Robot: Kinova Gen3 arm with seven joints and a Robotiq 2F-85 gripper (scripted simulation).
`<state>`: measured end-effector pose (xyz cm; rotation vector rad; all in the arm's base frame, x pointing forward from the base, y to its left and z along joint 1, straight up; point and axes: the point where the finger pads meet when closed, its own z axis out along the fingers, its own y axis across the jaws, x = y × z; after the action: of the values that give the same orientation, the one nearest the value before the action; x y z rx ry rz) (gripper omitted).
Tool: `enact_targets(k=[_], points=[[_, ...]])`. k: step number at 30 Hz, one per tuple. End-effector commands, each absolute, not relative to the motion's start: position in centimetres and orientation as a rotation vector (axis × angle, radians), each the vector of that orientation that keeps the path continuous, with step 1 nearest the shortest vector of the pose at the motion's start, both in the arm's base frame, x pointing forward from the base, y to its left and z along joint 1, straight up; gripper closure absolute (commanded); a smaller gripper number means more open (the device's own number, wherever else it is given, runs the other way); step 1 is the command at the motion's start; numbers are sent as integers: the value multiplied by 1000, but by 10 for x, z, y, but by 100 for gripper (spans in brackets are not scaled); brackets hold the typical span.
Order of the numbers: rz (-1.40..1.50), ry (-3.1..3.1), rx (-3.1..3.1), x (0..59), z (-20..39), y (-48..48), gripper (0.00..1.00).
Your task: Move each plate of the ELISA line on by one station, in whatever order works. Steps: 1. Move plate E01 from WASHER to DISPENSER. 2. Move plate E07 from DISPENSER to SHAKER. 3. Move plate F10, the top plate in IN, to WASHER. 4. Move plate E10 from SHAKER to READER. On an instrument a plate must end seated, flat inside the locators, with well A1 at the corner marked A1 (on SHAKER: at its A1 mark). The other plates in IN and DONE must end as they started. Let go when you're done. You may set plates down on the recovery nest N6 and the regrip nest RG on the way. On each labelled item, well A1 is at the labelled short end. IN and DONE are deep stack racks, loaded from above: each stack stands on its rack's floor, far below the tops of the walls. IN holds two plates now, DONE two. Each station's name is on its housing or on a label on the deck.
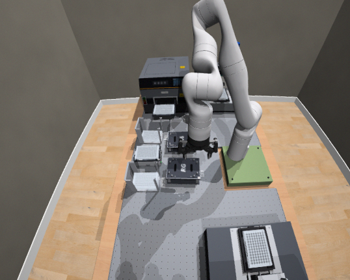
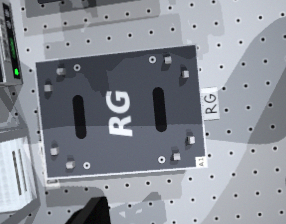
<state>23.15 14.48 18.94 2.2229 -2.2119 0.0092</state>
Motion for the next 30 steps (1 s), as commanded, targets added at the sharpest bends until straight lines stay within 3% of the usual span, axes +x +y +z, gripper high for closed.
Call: enact_targets(k=[1,30], points=[[9,-2212,2224,236,190,135,0],[9,-2212,2224,272,190,60,0]])
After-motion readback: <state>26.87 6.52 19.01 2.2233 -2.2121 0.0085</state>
